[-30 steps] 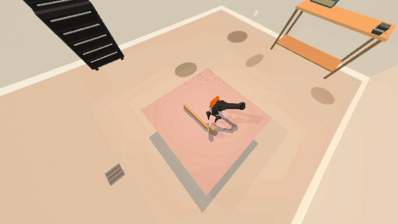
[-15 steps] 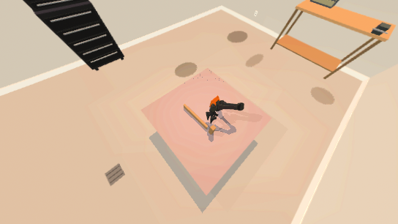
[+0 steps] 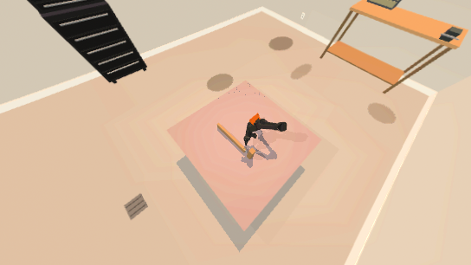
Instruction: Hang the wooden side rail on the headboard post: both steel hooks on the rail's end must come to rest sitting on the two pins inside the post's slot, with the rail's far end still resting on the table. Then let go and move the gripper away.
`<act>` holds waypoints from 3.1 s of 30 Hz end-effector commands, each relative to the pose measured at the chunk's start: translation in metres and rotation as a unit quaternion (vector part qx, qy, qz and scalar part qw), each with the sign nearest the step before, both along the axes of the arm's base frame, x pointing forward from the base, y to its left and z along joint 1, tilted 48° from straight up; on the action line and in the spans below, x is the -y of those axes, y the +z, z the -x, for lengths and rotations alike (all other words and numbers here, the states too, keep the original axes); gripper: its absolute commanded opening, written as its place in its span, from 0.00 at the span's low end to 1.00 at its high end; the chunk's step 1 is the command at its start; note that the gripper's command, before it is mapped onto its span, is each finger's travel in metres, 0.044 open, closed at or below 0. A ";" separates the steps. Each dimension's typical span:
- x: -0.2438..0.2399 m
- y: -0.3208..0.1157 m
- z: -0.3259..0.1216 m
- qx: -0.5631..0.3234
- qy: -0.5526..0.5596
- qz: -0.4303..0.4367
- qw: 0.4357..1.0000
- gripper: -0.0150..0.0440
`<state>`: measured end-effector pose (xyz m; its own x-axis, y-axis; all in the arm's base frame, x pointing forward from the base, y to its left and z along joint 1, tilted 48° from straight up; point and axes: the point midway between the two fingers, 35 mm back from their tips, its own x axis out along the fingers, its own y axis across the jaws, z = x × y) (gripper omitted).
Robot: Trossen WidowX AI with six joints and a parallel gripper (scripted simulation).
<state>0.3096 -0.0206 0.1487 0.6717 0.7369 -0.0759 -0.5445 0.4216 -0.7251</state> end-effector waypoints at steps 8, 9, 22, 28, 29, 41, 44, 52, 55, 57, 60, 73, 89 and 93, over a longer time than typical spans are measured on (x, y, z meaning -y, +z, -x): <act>0.001 -0.007 0.004 -0.261 0.020 -0.262 0.929 1.00; 0.001 -0.008 0.005 -0.277 0.022 -0.275 0.920 1.00; -0.004 -0.017 0.017 -0.449 0.036 -0.392 0.802 1.00; -0.004 -0.017 0.017 -0.449 0.036 -0.392 0.802 1.00; -0.004 -0.017 0.017 -0.449 0.036 -0.392 0.802 1.00; -0.004 -0.018 0.016 -0.454 0.035 -0.395 0.798 1.00; -0.004 -0.018 0.016 -0.455 0.035 -0.396 0.797 1.00; 0.006 -0.020 -0.002 -0.488 0.017 -0.435 0.757 1.00; 0.017 -0.024 -0.024 -0.526 -0.006 -0.477 0.705 1.00; 0.024 -0.027 -0.038 -0.550 -0.023 -0.502 0.668 1.00; 0.033 -0.032 -0.056 -0.584 -0.051 -0.535 0.609 1.00; 0.056 -0.058 -0.104 -0.698 -0.189 -0.612 0.321 1.00; 0.046 -0.060 -0.080 -0.744 -0.377 -0.548 -0.056 1.00; 0.041 -0.048 -0.064 -0.737 -0.422 -0.510 -0.136 1.00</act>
